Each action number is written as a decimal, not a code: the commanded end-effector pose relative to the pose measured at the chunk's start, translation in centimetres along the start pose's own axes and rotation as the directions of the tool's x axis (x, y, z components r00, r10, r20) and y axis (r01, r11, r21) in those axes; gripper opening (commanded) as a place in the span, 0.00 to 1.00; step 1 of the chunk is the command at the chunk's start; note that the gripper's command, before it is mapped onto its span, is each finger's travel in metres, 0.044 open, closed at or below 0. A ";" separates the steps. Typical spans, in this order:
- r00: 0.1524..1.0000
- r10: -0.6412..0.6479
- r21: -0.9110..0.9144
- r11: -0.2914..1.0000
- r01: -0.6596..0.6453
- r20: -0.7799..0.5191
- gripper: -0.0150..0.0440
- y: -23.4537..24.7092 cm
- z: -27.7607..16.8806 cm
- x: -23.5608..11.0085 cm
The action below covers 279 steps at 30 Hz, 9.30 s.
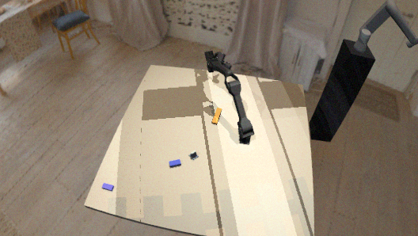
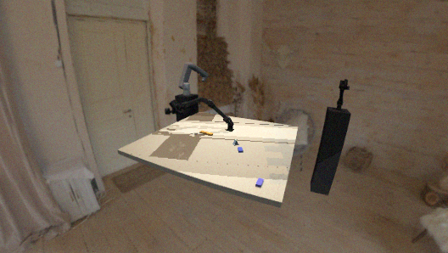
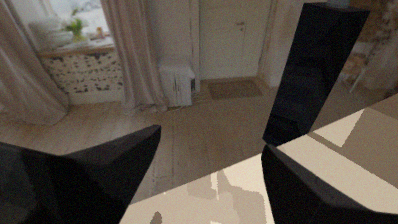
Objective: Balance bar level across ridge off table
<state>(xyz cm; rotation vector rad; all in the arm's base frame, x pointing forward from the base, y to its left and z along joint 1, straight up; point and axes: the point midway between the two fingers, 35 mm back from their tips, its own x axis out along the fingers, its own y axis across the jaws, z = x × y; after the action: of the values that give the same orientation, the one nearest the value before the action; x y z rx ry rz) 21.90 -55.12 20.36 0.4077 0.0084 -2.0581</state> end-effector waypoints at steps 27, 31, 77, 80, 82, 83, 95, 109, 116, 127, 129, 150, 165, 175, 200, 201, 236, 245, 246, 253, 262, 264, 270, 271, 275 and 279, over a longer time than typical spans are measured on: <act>0.924 0.129 -0.838 0.391 -0.380 -0.359 0.79 -2.2 -4.9 -6.9; 0.903 0.133 -0.870 0.243 -0.429 -0.408 0.79 -2.8 -5.6 -8.0; 0.506 -0.010 -0.065 -0.989 -0.131 -0.862 0.79 -14.6 -12.4 -21.6; 0.474 -0.029 0.003 -0.998 -0.056 -0.880 0.79 -15.6 -12.7 -22.5; 0.451 -0.043 0.046 -0.999 -0.004 -0.891 0.79 -16.2 -12.9 -23.1; 0.440 -0.049 0.066 -0.998 0.023 -0.897 0.79 -16.6 -13.0 -23.4; 0.304 -0.132 0.240 -0.906 0.350 -0.943 0.79 -20.6 -13.8 -26.9; 0.297 -0.137 0.245 -0.897 0.368 -0.945 0.79 -21.3 -17.7 -25.9; 0.297 -0.137 0.245 -0.897 0.368 -0.945 0.79 -21.5 -18.3 -25.7; 0.297 -0.137 0.245 -0.897 0.368 -0.945 0.79 -21.7 -19.9 -25.2; 0.297 -0.137 0.245 -0.897 0.368 -0.945 0.79 -21.7 -20.2 -25.1; 0.301 -0.138 0.247 -0.898 0.364 -0.944 0.57 -21.8 -20.5 -24.9; 0.301 -0.138 0.247 -0.898 0.364 -0.944 0.25 -21.5 -19.4 -25.2; 0.299 -0.137 0.246 -0.898 0.365 -0.944 0.25 -20.9 -17.1 -25.9; 0.296 -0.136 0.248 -0.891 0.380 -0.945 0.25 -20.3 -12.0 -28.2; 0.296 -0.136 0.250 -0.887 0.389 -0.945 0.25 -20.2 -12.1 -28.5; 0.285 -0.135 0.295 -0.702 0.649 -0.949 0.25 -18.7 -15.7 -40.2; 0.282 -0.135 0.301 -0.642 0.705 -0.950 0.25 -19.0 -16.5 -43.3; 0.282 -0.136 0.302 -0.635 0.711 -0.950 0.25 -19.1 -16.6 -43.6; 0.280 -0.136 0.305 -0.586 0.751 -0.950 0.25 -19.6 -17.2 -46.0; 0.277 -0.137 0.307 -0.520 0.797 -0.951 0.25 -20.6 -18.0 -49.1; 0.276 -0.137 0.307 -0.505 0.807 -0.951 0.25 -20.9 -18.1 -49.8; 0.274 -0.138 0.307 -0.459 0.834 -0.952 0.25 -21.7 -18.6 -51.8; 0.274 -0.138 0.307 -0.451 0.838 -0.952 0.25 -21.9 -18.7 -52.2; 0.273 -0.139 0.306 -0.420 0.854 -0.952 0.25 -22.5 -18.9 -53.5; 0.272 -0.140 0.305 -0.389 0.869 -0.952 0.25 -23.2 -19.2 -54.8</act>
<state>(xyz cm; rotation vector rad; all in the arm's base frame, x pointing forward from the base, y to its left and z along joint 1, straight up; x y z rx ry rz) 31.97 5.24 14.24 2.5704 -1.2933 -2.5040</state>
